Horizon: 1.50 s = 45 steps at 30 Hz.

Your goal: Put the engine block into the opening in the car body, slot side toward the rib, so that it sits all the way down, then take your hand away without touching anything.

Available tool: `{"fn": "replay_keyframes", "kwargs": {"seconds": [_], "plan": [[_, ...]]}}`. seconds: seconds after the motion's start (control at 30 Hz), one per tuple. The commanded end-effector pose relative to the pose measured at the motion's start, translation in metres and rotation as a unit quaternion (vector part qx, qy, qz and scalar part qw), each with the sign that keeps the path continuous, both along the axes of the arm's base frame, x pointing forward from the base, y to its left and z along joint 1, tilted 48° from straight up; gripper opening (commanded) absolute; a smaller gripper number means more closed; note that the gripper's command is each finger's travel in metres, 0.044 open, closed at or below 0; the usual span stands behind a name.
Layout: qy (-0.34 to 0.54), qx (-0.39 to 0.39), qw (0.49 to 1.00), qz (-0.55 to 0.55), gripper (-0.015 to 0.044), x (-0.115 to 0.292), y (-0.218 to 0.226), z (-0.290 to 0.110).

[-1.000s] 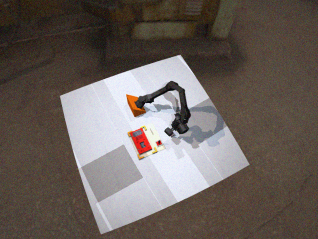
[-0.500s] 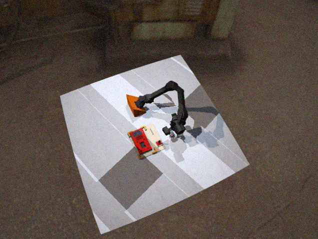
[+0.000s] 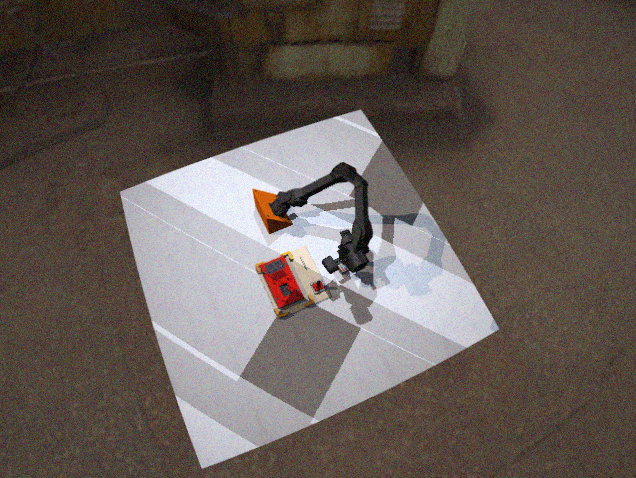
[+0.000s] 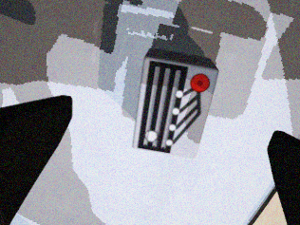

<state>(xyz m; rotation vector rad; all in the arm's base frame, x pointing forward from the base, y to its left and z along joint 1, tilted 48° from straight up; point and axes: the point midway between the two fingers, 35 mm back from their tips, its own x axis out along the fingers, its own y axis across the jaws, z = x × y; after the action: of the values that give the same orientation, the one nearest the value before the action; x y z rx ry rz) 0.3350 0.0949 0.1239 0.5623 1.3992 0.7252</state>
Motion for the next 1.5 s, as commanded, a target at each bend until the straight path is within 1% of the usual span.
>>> {"fn": "replay_keyframes", "kwargs": {"seconds": [0.0, 0.43, 0.83, 1.07, 1.17, 1.47], "plan": [[0.005, 0.003, 1.0, 0.001, 0.044, -0.002, 0.006, -0.006], [0.005, 0.003, 1.0, 0.001, 0.044, -0.002, 0.02, -0.018], [0.005, 0.003, 1.0, 0.001, 0.0125, -0.002, 0.02, -0.018], [0.005, 0.003, 1.0, 0.001, 0.0078, -0.002, 0.02, -0.018], [0.005, 0.003, 1.0, 0.001, 0.0, -0.001, 0.018, -0.017], [0.004, 0.0, 1.0, -0.002, 0.0, 0.003, -0.003, 0.0]]}}
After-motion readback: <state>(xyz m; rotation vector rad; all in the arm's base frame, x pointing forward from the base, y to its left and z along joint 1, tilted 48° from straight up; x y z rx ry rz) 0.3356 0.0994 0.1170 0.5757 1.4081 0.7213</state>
